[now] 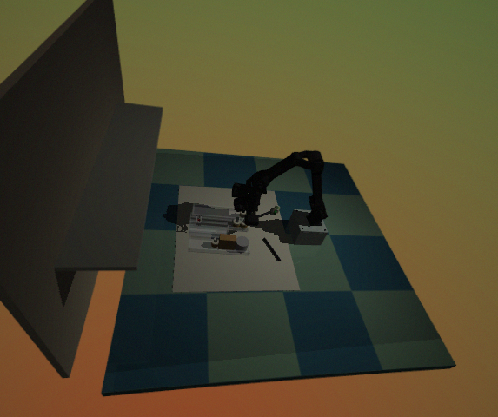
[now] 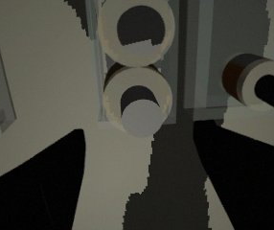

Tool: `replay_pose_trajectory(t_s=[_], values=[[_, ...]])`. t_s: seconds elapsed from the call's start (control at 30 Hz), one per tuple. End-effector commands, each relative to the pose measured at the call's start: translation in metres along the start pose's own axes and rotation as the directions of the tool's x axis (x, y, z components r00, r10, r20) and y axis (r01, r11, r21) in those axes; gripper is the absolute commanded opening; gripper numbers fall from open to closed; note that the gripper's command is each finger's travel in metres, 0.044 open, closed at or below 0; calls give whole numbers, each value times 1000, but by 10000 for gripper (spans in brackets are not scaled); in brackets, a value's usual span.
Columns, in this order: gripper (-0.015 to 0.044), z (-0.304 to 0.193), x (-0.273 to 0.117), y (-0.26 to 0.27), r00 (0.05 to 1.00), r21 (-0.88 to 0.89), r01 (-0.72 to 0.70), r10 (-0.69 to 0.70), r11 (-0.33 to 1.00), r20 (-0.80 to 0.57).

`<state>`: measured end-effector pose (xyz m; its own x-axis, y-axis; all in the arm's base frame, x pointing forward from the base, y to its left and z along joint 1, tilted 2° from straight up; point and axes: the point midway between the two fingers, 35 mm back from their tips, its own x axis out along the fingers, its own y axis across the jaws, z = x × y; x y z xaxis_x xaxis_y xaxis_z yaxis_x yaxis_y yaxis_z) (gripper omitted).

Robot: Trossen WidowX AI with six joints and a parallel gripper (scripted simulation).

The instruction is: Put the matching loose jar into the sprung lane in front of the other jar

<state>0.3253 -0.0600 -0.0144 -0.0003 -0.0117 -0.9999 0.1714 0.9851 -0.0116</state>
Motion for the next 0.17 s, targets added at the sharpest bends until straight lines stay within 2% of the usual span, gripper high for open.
replay_pose_trajectory(t_s=[0.0, 0.13], values=[[273, -16, 1, 0, 1000, 0, 1, -1, 1000, -9], [273, -29, 1, 0, 1000, 0, 1, -1, 1000, -10]])
